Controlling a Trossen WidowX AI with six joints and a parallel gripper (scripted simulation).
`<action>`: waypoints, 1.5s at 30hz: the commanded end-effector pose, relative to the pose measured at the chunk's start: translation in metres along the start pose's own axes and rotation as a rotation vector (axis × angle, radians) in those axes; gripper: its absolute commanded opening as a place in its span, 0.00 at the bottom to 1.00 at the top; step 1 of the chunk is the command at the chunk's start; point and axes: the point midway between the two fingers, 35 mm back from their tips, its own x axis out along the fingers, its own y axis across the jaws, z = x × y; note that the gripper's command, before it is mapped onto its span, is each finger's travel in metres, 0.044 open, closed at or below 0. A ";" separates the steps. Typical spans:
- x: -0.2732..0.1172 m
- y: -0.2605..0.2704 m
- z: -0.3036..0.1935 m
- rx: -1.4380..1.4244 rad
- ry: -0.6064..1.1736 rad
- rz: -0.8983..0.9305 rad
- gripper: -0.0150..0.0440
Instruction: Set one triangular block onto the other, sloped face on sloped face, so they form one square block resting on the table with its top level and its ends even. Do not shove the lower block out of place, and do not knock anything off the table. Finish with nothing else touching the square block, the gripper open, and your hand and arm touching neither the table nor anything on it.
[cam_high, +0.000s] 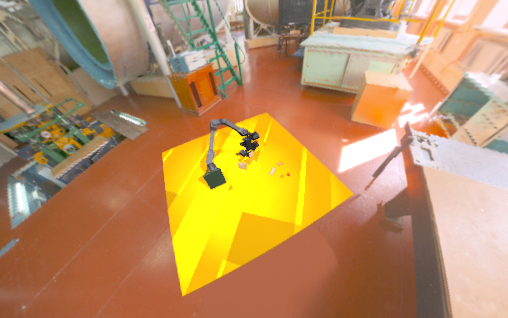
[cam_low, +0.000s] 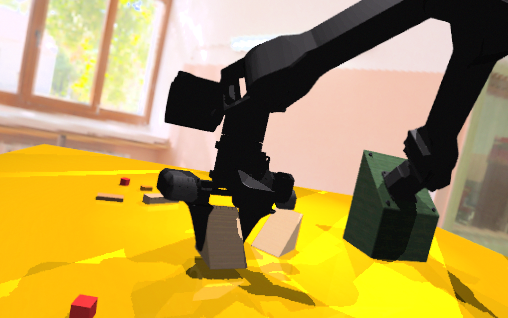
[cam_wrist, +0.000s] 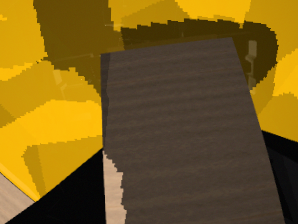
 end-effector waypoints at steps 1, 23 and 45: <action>0.007 0.002 -0.002 0.014 0.001 0.006 0.25; 0.007 0.002 -0.001 0.009 -0.002 0.004 0.92; -0.053 -0.001 -0.005 0.015 0.007 -0.010 1.00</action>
